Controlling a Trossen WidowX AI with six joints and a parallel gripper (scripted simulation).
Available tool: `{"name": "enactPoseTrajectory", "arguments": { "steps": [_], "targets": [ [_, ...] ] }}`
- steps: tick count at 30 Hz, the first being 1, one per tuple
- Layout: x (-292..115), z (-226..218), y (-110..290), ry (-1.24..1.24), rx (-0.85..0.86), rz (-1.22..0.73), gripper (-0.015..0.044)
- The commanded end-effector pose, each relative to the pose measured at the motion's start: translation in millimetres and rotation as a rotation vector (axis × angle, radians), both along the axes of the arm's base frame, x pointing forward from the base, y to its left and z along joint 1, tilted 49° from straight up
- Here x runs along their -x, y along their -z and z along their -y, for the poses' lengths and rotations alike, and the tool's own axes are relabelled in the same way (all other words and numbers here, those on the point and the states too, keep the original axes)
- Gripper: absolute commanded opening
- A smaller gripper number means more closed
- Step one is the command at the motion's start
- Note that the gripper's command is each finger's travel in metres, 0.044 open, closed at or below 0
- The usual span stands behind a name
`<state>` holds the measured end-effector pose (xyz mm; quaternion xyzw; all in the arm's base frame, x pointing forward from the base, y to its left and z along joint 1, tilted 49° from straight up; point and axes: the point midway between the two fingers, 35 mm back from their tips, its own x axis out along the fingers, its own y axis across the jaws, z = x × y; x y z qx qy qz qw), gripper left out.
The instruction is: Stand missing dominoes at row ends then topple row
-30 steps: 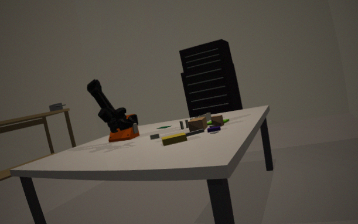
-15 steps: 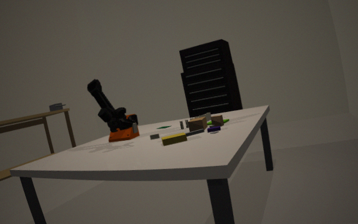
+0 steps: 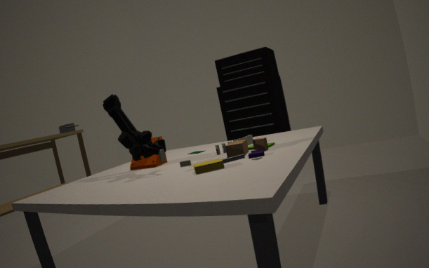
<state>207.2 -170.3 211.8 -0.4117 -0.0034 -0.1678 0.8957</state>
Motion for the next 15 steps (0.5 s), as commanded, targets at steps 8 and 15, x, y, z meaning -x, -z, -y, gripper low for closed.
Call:
{"name": "enactPoseTrajectory", "arguments": {
  "steps": [8,15],
  "targets": [
    [-3,13,10,-0.004,-0.012,-0.004,0.0107],
    [-3,20,16,-0.003,-0.013,-0.004,0.0107]
  ]
}}
